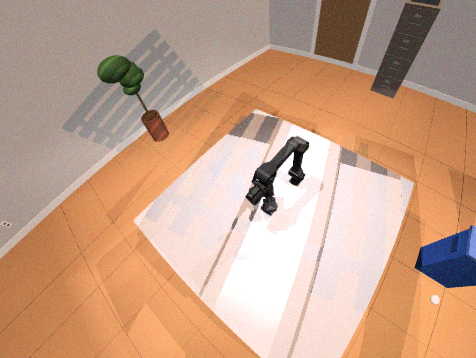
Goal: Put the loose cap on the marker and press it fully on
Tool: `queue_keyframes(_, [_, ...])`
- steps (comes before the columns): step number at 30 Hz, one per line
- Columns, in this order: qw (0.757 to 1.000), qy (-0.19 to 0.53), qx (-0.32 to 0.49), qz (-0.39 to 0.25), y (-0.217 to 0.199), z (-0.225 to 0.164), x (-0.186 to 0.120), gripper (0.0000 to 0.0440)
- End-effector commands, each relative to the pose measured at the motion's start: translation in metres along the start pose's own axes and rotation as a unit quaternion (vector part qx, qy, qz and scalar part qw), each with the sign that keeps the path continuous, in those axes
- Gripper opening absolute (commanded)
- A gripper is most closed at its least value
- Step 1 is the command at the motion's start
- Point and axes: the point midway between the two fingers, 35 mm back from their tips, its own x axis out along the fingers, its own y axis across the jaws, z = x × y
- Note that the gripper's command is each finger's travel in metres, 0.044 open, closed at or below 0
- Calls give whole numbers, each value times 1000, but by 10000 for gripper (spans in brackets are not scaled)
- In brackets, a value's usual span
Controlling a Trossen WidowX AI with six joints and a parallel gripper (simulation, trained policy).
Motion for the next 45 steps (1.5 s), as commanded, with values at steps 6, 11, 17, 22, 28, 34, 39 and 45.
queue_keyframes(6, [1000,11,-1,-2,-7,-10,6,0])
queue_keyframes(11, [1000,16,0,-6,-9,-11,14,0])
queue_keyframes(17, [1000,19,2,-9,-10,-11,25,0])
queue_keyframes(22, [1000,25,0,-11,-11,-11,35,0])
queue_keyframes(28, [999,35,-6,-14,-11,-12,50,0])
queue_keyframes(34, [999,40,-16,-15,-11,-11,66,0])
queue_keyframes(39, [999,41,-26,-16,-12,-11,77,1])
queue_keyframes(45, [998,39,-36,-18,-13,-10,85,4])
